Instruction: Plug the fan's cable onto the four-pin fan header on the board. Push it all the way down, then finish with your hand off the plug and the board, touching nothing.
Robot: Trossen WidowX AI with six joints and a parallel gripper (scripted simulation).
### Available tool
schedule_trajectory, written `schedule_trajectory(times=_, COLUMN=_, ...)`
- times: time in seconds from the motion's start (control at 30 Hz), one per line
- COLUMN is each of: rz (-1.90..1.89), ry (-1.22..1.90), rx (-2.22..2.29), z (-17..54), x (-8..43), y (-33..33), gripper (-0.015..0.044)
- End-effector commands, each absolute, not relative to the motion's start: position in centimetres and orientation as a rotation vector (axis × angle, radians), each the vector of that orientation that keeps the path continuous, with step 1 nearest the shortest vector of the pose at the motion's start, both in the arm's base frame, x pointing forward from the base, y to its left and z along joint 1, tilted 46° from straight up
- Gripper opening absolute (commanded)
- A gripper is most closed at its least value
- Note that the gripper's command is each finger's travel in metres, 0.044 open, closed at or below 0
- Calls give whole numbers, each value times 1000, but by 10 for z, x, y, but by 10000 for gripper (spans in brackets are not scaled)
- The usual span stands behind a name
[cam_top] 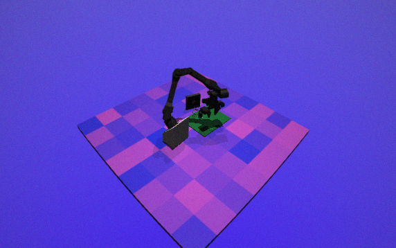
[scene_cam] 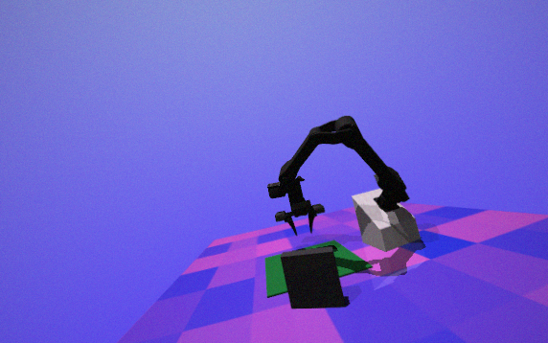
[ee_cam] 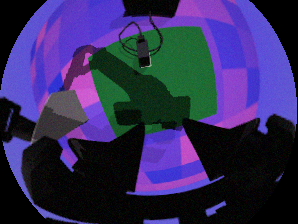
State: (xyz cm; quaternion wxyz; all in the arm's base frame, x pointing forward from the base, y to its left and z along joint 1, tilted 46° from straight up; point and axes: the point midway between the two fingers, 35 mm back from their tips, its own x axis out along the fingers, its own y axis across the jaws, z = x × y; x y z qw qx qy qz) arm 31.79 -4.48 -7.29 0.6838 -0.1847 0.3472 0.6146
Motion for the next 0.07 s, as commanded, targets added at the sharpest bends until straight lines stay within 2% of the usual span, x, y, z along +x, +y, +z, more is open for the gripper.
schedule_trajectory(times=0.0, rz=1389, ry=769, rx=-425, z=-83, x=316, y=-54, gripper=260)
schedule_trajectory(times=0.03, rz=1389, ry=769, rx=-425, z=-83, x=316, y=-54, gripper=260)
